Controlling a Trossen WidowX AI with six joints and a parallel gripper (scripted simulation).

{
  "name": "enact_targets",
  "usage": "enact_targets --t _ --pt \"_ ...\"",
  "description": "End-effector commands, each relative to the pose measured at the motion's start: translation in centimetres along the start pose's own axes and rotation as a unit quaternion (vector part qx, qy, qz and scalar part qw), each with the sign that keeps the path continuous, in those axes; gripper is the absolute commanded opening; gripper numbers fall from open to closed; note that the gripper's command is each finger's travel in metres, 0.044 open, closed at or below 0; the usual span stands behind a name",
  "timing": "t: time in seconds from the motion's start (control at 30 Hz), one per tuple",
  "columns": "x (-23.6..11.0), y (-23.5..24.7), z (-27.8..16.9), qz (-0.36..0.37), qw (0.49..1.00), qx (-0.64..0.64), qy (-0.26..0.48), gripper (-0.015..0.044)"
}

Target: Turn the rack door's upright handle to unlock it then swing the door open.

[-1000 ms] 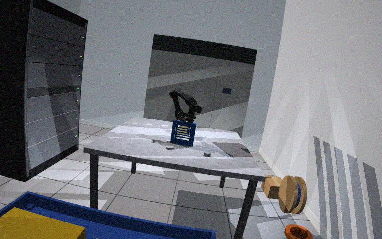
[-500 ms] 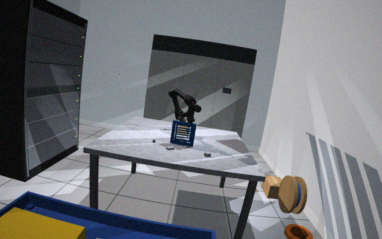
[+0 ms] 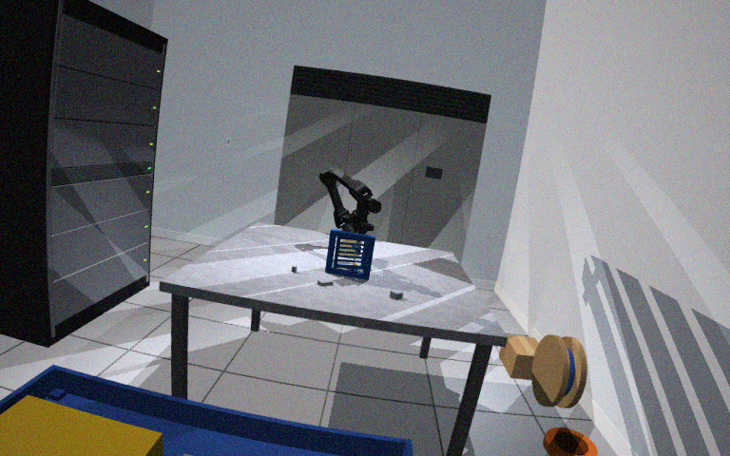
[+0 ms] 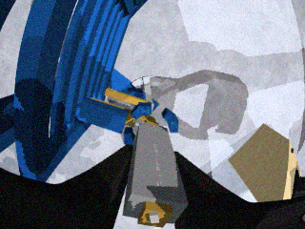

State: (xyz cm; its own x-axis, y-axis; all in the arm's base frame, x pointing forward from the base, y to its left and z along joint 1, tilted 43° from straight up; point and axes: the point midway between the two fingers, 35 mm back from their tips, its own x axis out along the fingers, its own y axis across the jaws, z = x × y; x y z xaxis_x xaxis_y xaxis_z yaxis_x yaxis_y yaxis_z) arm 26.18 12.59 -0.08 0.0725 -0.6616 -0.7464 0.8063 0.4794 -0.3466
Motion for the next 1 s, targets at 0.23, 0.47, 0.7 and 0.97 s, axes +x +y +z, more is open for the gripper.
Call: enact_targets --t 0.23,0.47,0.7,0.97 --pt "0.1 -2.4 1.0 0.001 0.993 -0.114 -0.003 0.0009" --pt "0.1 -3.8 1.8 0.000 0.984 -0.176 -0.003 0.0009" --pt "0.1 -4.9 2.7 0.000 0.972 -0.234 -0.003 0.0009" --pt "0.1 -6.1 4.0 -0.001 0.954 -0.300 -0.003 0.0009"
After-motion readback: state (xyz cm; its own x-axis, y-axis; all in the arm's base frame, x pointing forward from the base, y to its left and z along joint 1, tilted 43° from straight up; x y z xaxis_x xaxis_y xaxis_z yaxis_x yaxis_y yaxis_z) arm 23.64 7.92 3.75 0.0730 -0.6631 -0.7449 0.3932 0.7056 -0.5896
